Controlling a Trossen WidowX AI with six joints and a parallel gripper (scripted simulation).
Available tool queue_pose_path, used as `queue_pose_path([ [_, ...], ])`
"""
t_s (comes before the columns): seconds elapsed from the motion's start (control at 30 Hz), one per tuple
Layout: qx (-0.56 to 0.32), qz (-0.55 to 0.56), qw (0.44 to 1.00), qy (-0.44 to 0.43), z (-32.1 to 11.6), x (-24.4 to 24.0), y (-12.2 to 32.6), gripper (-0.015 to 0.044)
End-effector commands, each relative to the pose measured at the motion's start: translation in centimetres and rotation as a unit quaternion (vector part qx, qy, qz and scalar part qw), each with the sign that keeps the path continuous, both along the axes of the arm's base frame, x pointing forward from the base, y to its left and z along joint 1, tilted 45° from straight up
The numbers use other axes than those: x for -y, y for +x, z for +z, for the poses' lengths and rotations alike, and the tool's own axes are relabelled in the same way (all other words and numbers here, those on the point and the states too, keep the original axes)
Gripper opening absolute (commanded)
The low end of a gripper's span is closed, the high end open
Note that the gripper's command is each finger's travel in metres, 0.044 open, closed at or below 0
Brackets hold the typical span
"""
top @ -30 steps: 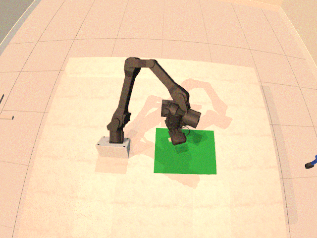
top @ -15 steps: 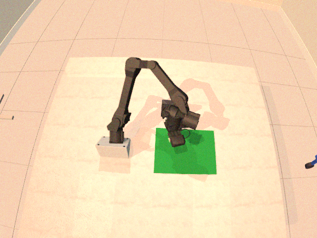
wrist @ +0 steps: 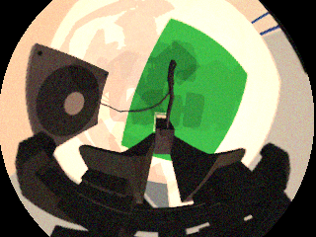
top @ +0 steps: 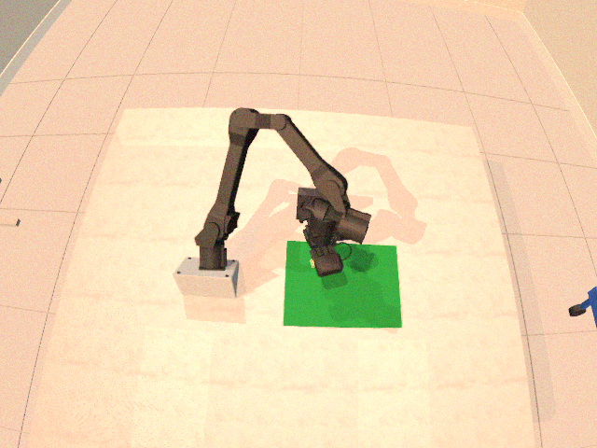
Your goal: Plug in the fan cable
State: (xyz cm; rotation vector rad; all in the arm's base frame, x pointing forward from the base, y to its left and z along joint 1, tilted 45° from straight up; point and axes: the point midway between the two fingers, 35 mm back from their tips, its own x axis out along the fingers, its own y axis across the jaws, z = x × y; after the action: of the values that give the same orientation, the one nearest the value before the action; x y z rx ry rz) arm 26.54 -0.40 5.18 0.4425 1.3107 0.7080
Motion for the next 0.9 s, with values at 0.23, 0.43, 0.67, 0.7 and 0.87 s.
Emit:
queue_pose_path([
  [0.23,0.000,-0.003,1.000,0.003,-0.14,-0.20,0.03,0.0000],
  [0.43,-0.001,-0.004,1.000,0.003,-0.24,-0.30,0.01,0.0000],
  [0.67,-0.001,-0.004,1.000,0.003,-0.36,-0.43,0.02,0.0000],
  [0.7,-0.001,-0.004,1.000,0.003,-0.38,-0.45,0.02,0.0000],
  [0.87,-0.001,-0.004,1.000,0.003,-0.43,-0.51,0.04,0.0000],
])
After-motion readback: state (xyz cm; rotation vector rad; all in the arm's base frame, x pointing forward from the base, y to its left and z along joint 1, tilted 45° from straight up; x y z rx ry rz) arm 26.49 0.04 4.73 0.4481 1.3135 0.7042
